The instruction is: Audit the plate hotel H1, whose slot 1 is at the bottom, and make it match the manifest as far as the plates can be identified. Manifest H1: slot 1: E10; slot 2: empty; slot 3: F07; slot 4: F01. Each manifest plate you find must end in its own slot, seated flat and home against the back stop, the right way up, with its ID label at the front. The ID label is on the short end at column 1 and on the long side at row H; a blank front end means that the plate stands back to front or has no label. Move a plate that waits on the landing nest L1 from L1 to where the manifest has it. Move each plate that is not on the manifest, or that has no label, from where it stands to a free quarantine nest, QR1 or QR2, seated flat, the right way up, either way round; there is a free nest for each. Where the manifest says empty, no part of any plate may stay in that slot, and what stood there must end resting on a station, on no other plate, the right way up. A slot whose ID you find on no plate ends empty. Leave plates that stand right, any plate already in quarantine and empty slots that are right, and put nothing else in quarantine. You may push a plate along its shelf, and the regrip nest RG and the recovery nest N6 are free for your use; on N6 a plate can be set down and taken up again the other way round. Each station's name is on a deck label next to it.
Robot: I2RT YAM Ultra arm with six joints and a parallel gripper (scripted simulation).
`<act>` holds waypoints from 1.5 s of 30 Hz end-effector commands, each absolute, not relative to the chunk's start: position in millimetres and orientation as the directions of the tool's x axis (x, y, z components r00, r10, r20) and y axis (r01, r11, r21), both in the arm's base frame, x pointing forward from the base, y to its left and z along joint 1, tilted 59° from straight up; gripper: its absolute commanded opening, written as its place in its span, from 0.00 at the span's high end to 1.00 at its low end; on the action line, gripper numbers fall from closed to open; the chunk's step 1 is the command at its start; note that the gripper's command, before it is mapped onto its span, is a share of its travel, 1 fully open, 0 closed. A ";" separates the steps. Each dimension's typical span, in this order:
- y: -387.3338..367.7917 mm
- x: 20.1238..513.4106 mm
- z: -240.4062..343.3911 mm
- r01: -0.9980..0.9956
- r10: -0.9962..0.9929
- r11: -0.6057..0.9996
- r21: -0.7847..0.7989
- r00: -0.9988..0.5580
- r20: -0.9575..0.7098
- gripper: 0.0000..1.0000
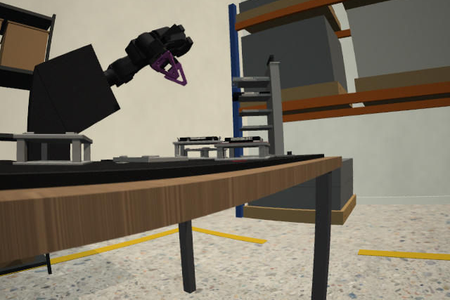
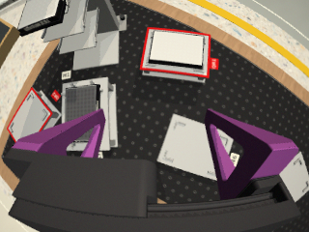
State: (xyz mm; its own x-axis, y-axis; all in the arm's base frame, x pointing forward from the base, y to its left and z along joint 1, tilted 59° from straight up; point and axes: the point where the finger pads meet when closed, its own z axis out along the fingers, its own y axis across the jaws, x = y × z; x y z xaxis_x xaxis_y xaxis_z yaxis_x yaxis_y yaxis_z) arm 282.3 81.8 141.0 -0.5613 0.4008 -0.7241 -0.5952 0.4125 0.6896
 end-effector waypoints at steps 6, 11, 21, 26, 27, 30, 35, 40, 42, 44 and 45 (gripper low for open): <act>43.8 293.0 85.4 -0.642 0.412 0.449 0.621 -0.468 -0.782 0.00; 40.4 292.6 87.5 -0.642 0.412 0.449 0.621 -0.468 -0.782 0.00; 38.7 292.4 88.5 -0.642 0.412 0.449 0.621 -0.468 -0.782 0.00; 38.7 292.4 88.5 -0.642 0.412 0.449 0.621 -0.468 -0.782 0.00; 38.7 292.4 88.5 -0.642 0.412 0.449 0.621 -0.468 -0.782 0.00; 38.7 292.4 88.5 -0.642 0.412 0.449 0.621 -0.468 -0.782 0.00; 38.6 292.7 88.7 -0.642 0.412 0.449 0.621 -0.468 -0.782 0.00; 38.1 293.7 89.2 -0.642 0.412 0.449 0.621 -0.468 -0.782 0.00; 37.8 294.1 89.4 -0.642 0.412 0.449 0.621 -0.468 -0.782 0.00; 37.7 294.4 89.6 -0.642 0.412 0.449 0.621 -0.468 -0.782 0.00; 37.7 294.4 89.6 -0.642 0.412 0.449 0.621 -0.468 -0.782 0.00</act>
